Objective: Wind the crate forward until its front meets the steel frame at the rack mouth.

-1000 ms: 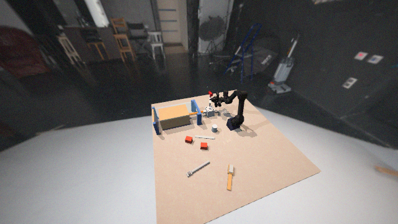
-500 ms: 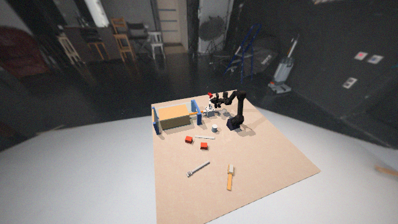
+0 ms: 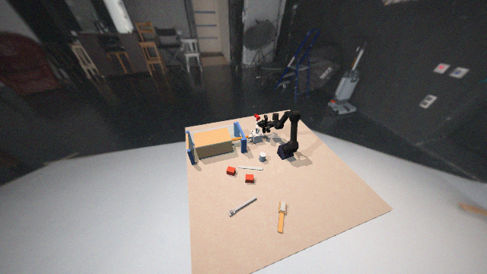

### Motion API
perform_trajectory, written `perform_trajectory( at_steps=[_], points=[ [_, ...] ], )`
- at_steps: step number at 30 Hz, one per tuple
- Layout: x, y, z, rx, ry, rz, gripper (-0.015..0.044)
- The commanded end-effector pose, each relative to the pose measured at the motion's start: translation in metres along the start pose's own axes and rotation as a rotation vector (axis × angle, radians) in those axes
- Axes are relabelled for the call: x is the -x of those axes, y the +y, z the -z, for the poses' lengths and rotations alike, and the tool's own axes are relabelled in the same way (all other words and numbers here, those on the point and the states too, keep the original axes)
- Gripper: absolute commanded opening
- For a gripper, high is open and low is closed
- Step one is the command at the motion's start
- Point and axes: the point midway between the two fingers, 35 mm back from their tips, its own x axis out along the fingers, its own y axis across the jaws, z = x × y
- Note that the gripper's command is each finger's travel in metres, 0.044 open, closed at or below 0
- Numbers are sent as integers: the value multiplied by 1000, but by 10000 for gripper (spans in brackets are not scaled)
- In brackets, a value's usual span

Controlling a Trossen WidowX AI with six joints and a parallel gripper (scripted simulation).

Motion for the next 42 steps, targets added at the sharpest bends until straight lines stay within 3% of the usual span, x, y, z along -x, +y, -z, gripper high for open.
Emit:
perform_trajectory(
  at_steps=[1, 42],
  points=[
    [2, 0, -1, 5, -3, 4, 0],
    [8, 13, -2, 5, 9, 4, 0]
  ],
)
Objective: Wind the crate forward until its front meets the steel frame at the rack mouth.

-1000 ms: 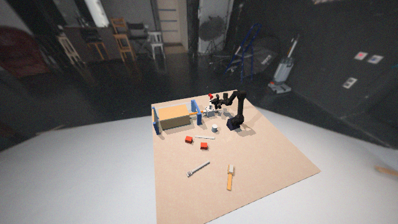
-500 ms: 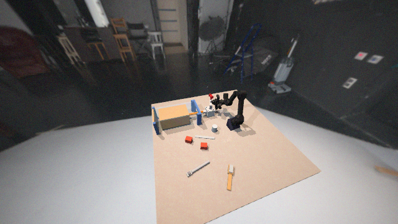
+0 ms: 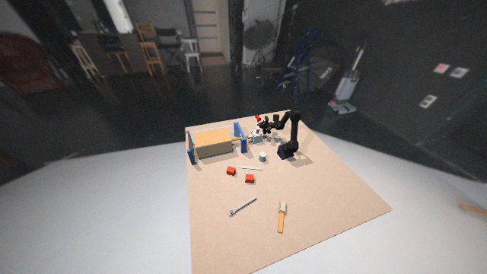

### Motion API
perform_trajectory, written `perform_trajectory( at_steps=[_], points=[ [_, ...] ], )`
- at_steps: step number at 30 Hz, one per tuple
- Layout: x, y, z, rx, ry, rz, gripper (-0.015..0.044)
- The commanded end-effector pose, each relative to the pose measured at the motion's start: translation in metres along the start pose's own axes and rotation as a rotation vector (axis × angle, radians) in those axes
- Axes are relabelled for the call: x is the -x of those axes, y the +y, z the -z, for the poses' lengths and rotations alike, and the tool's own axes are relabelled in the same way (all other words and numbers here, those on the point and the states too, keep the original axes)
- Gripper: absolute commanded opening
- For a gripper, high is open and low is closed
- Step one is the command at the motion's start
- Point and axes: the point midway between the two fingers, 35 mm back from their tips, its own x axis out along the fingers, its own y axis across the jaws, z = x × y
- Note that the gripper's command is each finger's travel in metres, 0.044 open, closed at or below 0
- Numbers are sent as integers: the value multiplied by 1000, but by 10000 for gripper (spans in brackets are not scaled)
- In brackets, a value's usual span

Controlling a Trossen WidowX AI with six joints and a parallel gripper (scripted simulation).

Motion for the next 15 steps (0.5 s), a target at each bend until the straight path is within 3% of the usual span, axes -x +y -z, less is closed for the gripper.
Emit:
perform_trajectory(
  at_steps=[1, 15],
  points=[
    [0, 1, 0, -3, 0, 1, 0],
    [-1, 4, 0, -1, -1, 0, 0]
  ],
)
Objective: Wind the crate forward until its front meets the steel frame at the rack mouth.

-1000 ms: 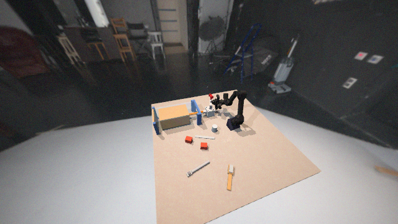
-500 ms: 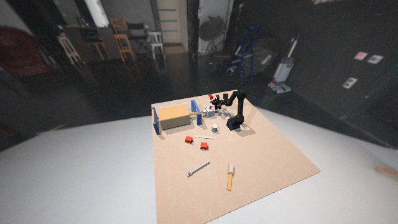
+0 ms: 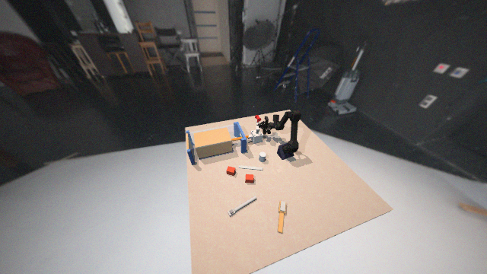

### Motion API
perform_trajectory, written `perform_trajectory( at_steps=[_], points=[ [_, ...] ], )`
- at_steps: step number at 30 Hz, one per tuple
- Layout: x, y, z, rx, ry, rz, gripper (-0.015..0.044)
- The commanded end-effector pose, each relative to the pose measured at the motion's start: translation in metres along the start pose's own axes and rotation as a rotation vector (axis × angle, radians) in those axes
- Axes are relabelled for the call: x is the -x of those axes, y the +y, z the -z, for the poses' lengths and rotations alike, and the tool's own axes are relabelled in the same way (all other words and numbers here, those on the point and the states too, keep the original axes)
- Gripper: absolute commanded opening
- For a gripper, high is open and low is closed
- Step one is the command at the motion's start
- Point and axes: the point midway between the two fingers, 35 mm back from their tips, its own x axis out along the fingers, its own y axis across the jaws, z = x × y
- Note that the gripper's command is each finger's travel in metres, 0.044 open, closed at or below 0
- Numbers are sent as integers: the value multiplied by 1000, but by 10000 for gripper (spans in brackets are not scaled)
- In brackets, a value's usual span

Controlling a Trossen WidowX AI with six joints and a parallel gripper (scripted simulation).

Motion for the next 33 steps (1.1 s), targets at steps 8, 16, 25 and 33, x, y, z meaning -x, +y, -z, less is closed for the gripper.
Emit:
perform_trajectory(
  at_steps=[8, 16, 25, 33],
  points=[
    [0, 0, 0, 0, 0, 0, 210],
    [0, 0, 0, 0, 0, 0, 240],
    [0, 0, 0, 0, 0, 0, 240],
    [0, 0, 0, 0, 0, 0, 240]
  ],
)
